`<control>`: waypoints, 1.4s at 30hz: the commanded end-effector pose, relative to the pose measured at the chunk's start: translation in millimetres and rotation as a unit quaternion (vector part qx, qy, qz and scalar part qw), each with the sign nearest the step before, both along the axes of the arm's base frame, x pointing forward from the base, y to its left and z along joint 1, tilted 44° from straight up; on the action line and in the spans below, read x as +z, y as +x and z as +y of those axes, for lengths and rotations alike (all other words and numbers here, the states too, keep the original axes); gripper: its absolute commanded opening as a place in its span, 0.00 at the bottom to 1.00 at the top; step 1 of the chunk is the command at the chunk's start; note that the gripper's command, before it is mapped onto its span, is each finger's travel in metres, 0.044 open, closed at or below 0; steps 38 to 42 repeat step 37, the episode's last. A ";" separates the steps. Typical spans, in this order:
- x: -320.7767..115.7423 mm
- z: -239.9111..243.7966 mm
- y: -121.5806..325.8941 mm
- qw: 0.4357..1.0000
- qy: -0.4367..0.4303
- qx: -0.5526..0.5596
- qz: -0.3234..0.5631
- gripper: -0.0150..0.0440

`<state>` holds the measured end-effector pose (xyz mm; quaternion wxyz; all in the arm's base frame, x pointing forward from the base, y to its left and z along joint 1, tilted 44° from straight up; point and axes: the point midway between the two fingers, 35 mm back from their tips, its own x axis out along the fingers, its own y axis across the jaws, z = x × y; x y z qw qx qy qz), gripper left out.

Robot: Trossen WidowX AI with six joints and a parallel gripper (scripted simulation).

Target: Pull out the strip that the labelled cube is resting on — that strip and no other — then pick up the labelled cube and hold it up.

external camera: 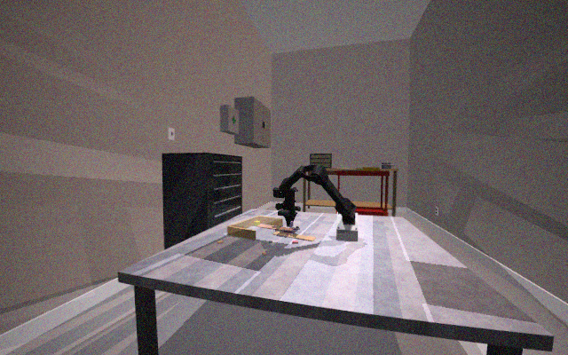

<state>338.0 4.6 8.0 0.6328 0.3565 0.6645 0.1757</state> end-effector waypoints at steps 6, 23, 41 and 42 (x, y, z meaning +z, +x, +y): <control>-2.1 -0.9 -32.1 1.000 -0.002 -0.001 0.000 0.25; 23.4 -25.9 -36.6 1.000 -0.003 -0.001 0.000 0.25; 23.4 -25.9 -36.6 1.000 -0.003 -0.001 0.000 0.25; 23.4 -25.9 -36.6 1.000 -0.003 -0.001 0.000 0.25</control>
